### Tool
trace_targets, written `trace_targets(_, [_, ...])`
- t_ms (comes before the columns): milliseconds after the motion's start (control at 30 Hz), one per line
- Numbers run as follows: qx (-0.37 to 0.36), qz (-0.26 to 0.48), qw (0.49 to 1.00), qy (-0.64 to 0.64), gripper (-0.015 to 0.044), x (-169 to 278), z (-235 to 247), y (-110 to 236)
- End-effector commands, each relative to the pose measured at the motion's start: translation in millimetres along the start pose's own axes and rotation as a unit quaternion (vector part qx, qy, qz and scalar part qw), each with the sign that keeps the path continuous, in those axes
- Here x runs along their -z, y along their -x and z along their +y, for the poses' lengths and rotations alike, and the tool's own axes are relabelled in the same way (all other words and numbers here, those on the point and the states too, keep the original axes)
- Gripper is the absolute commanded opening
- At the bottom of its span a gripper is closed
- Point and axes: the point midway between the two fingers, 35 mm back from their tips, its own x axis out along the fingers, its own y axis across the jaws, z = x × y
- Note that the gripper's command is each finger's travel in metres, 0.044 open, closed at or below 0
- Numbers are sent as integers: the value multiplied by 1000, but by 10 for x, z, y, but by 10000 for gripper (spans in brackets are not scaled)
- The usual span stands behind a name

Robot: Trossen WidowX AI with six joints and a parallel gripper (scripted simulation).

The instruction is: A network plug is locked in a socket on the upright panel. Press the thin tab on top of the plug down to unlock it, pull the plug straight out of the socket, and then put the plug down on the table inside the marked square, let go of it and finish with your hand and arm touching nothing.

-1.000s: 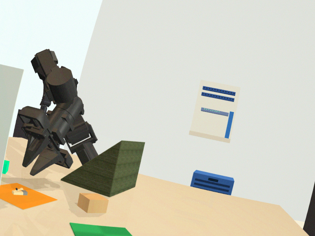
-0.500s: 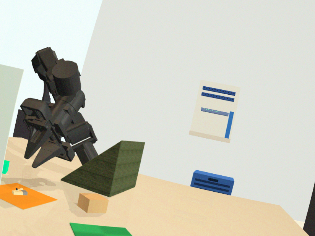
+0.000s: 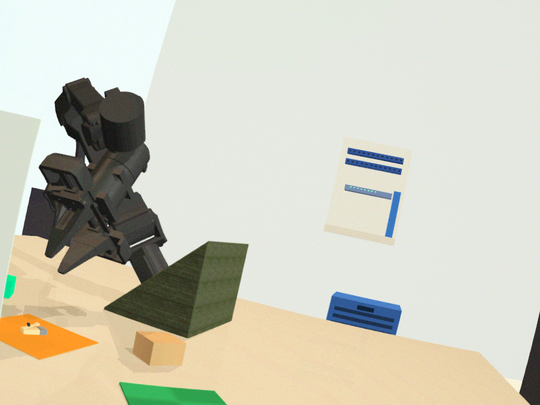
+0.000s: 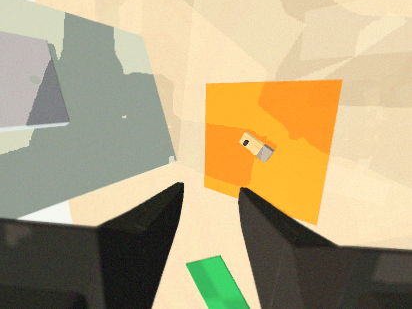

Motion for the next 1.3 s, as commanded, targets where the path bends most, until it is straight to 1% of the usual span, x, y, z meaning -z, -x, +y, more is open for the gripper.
trace_targets(0, [-2,-2,1000,-3,156,-13,37,49])
trace_targets(667, [-4,-5,1000,-2,156,-43,150,289])
trace_targets(733, [-2,-2,1000,1,156,-23,135,260])
trace_targets(1267, [-1,0,1000,0,156,5,414,600])
